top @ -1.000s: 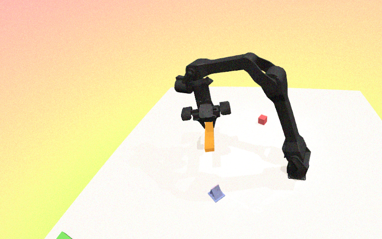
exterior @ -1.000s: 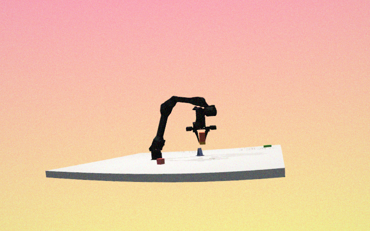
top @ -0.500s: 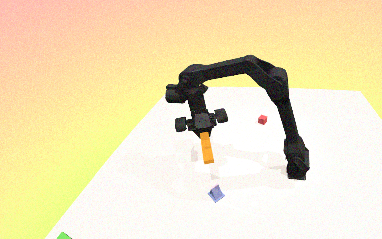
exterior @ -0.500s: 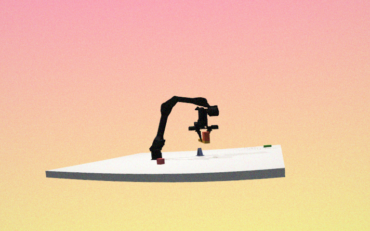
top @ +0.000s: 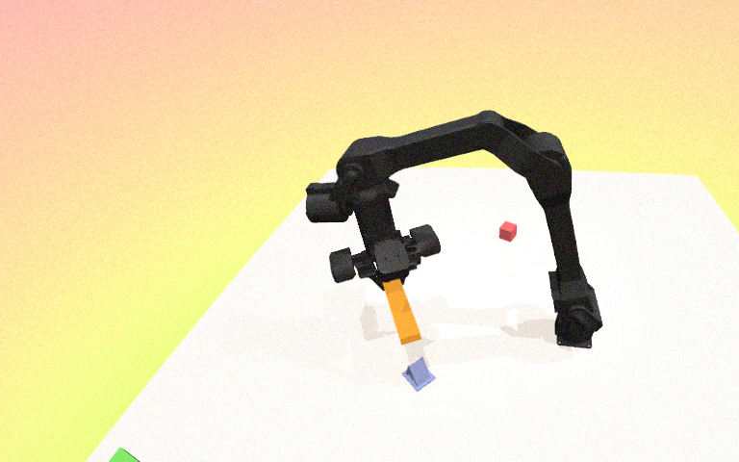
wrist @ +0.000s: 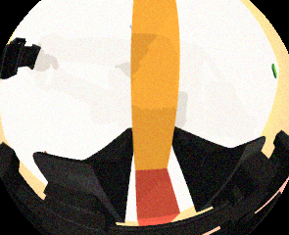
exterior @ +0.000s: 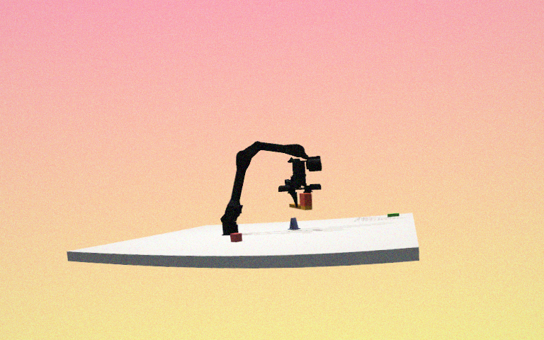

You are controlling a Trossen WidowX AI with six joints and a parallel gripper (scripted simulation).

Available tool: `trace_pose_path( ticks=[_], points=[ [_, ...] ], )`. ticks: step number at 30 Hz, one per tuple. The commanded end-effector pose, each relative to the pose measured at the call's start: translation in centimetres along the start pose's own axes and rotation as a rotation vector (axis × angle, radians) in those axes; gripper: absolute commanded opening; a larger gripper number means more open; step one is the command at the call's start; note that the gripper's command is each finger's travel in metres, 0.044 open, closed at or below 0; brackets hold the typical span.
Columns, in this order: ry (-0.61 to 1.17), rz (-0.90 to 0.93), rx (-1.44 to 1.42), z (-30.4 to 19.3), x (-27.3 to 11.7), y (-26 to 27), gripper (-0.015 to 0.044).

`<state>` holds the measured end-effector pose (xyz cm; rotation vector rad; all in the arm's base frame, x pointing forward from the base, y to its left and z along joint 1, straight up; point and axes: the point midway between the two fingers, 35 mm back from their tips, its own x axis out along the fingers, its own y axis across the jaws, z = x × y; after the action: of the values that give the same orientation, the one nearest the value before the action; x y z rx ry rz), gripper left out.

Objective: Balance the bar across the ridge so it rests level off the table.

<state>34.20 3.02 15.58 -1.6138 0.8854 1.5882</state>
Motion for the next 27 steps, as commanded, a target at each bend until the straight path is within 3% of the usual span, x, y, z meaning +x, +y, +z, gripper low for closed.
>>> trace_pose_path(
  ticks=[1, 27],
  points=[
    [0.007, -0.018, -0.023, 1.3, -0.5, -0.4, 0.0000],
    [-0.001, -0.019, -0.253, 11.5, -0.5, -0.7, 0.0000]
  ],
)
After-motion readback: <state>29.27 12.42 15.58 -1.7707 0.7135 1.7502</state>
